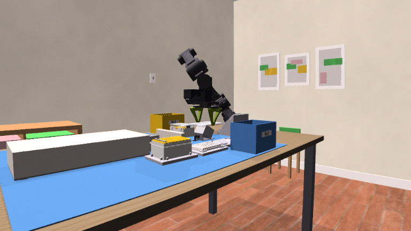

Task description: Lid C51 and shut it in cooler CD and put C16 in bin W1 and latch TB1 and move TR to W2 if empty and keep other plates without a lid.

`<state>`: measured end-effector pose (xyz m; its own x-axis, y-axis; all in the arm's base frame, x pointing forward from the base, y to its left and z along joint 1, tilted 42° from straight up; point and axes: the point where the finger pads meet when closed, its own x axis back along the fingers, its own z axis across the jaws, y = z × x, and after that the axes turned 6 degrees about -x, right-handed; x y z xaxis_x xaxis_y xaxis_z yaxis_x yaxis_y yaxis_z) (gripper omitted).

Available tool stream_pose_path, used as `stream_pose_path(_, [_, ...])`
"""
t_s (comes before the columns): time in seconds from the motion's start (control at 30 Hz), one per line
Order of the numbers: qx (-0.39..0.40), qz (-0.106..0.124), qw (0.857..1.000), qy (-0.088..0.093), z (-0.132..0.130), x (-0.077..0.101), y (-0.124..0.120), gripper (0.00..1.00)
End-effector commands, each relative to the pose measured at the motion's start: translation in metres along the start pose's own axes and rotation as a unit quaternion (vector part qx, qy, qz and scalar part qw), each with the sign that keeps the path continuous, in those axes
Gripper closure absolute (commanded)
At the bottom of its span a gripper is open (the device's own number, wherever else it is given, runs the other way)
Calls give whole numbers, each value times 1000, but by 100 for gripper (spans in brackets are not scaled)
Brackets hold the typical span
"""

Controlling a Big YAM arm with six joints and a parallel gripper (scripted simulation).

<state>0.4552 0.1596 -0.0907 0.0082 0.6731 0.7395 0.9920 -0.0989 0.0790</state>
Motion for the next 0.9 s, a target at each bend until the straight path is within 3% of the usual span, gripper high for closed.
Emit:
stream_pose_path(0.0, [6,-4,1000,1,5,-6,0,100])
stream_pose_path(0.87, [5,-3,1000,0,4,-40,1,100])
